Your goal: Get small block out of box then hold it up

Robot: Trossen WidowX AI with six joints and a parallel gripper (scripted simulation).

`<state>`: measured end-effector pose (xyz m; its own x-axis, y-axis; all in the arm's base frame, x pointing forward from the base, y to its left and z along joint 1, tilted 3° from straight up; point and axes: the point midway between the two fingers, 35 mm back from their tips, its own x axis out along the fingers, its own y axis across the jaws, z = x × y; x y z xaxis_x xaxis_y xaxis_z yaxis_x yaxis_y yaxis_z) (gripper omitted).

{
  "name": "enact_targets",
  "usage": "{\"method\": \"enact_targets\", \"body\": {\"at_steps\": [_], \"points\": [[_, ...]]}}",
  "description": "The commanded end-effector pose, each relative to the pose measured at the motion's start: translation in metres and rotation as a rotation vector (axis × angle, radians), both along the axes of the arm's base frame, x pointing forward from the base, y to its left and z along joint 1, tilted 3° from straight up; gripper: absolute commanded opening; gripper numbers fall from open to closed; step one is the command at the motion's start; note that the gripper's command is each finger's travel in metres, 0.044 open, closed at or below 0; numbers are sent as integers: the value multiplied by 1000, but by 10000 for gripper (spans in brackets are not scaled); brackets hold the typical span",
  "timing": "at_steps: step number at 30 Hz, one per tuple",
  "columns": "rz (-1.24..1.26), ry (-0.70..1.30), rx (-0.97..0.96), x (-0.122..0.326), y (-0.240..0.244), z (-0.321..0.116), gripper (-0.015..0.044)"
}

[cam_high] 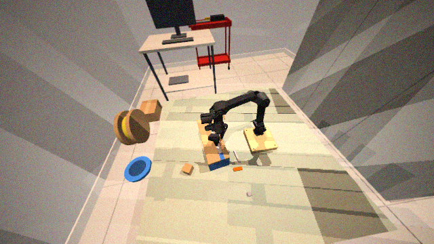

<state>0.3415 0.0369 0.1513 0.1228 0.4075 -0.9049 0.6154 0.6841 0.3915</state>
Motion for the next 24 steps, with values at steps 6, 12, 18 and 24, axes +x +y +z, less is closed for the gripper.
{"method": "enact_targets", "body": {"at_steps": [6,12,18,24], "points": [[-774,456,19,-33,-93,-12,400],[-774,456,19,-33,-93,-12,400],[-774,456,19,-32,-93,-13,400],[-774,456,19,-31,-93,-22,400]]}}
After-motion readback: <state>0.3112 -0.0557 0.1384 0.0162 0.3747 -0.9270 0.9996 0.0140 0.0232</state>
